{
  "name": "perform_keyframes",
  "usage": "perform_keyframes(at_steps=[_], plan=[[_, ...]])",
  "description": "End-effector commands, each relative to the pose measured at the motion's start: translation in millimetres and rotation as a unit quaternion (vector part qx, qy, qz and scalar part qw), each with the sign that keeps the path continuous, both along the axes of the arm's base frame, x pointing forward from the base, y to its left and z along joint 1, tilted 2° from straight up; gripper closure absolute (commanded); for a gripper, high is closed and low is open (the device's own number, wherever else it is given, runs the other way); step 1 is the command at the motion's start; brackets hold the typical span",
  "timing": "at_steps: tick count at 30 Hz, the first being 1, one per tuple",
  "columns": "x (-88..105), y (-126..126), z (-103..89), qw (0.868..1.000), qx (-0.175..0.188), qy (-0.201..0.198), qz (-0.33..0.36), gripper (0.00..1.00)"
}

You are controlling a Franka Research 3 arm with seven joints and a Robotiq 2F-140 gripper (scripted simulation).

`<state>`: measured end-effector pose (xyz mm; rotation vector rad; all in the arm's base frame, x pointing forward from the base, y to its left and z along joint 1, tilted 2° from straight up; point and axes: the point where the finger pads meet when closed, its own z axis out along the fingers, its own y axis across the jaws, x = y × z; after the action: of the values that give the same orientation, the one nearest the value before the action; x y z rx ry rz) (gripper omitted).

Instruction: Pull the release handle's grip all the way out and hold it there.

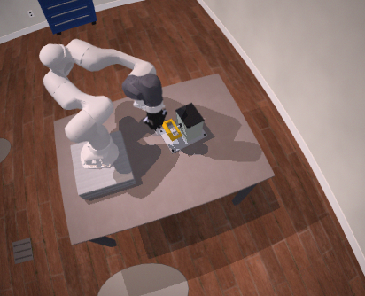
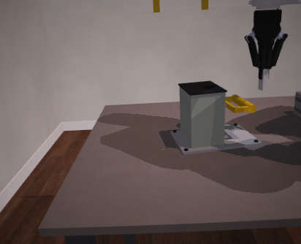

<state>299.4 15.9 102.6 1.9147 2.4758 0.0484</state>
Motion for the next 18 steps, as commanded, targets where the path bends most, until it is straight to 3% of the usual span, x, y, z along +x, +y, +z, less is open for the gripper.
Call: perform_keyframes(at_steps=[1,6,11,13,14,18], plan=[[0.3,1,1.1,1.000,0.000,0.000,-0.001,1.00],[4.7,2,3.7,1.000,0.000,0.000,-0.001,1.00],[55.2,15,32.8,1.000,0.000,0.000,-0.001,1.00],[59.9,16,35.4,1.000,0.000,0.000,-0.001,1.00],[59.9,16,35.4,1.000,0.000,0.000,-0.001,0.69],[59.9,16,35.4,1.000,0.000,0.000,-0.001,0.69]])
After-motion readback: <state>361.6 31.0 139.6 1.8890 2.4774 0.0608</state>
